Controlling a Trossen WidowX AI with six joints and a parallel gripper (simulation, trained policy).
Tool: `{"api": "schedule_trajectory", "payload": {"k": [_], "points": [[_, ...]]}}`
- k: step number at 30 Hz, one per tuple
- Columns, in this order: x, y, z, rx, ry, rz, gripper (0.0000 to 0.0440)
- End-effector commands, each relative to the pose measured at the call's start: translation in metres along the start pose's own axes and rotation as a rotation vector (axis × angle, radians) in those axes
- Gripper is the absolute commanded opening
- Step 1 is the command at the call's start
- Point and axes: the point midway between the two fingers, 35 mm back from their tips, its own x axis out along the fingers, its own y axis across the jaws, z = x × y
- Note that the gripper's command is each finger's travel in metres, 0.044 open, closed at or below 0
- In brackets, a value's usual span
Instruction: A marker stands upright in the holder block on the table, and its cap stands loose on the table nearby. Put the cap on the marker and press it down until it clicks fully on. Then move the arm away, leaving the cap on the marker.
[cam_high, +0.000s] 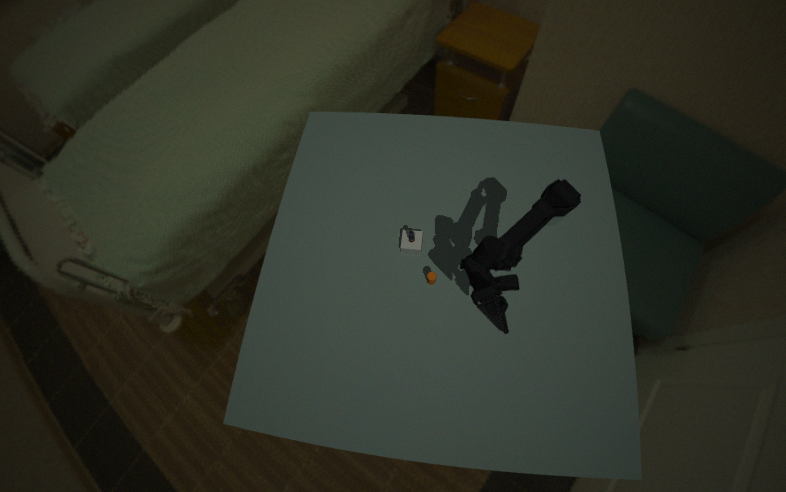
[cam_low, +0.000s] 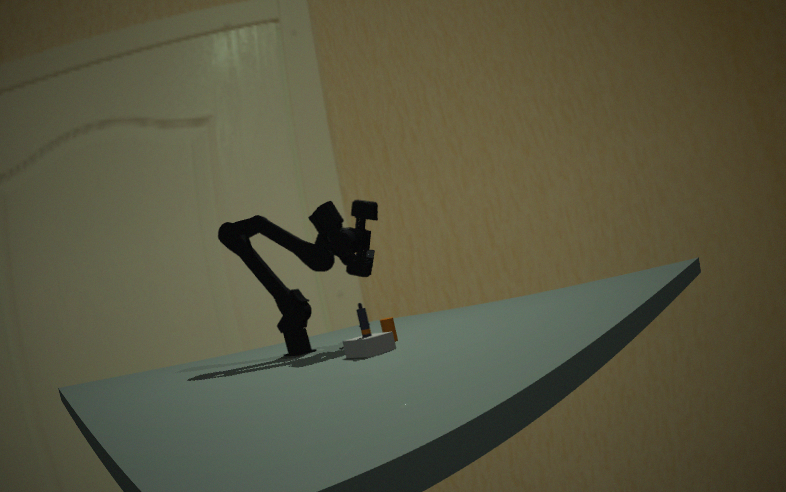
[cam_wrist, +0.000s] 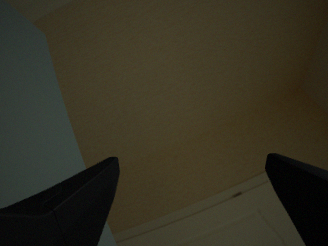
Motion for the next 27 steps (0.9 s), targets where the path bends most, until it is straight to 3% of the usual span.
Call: {"api": "schedule_trajectory", "payload": {"k": [1,6,8,27], "points": [[0.0,-0.001,-0.002,0.006,0.007,0.0,0.0375],[-0.003,-0.006,-0.011,0.034,0.047,-0.003,0.0254],[-0.004,-0.008,-0.015,0.043,0.063,-0.003,0.0229],[-0.022,-0.033,-0.045,0.141,0.23,-0.009,0.0282]]}}
